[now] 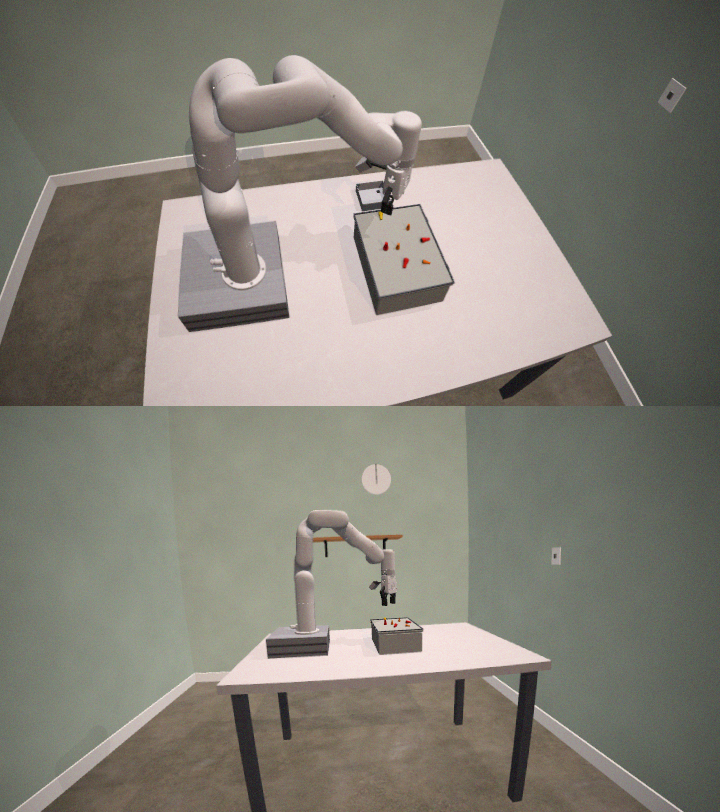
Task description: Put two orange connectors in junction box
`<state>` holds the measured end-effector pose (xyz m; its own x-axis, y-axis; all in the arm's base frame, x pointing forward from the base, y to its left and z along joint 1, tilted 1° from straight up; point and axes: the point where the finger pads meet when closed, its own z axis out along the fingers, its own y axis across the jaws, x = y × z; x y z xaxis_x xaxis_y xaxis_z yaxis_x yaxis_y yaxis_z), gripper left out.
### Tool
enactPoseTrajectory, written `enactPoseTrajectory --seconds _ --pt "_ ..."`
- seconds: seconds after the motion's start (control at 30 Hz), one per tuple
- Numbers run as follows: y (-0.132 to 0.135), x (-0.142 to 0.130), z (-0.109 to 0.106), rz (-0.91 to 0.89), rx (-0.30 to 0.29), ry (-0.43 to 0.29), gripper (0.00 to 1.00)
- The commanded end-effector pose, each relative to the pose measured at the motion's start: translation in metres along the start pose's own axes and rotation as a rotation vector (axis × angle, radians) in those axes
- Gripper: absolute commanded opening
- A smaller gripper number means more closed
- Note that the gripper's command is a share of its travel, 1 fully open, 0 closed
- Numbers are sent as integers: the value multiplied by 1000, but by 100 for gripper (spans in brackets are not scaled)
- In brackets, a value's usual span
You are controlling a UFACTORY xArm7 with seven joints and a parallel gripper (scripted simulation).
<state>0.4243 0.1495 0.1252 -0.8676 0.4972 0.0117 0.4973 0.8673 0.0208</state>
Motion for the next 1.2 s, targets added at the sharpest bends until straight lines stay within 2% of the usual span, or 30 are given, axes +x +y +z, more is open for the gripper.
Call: enactPoseTrajectory --seconds 0.0,0.77,0.9,1.17 --pt "1 -1 -2 0 -3 -3 100" --pt "0 -2 -3 14 -3 -3 100" --pt "-13 -20 -25 218 -3 -4 100" --pt "-34 -43 -55 497 -3 -4 100"
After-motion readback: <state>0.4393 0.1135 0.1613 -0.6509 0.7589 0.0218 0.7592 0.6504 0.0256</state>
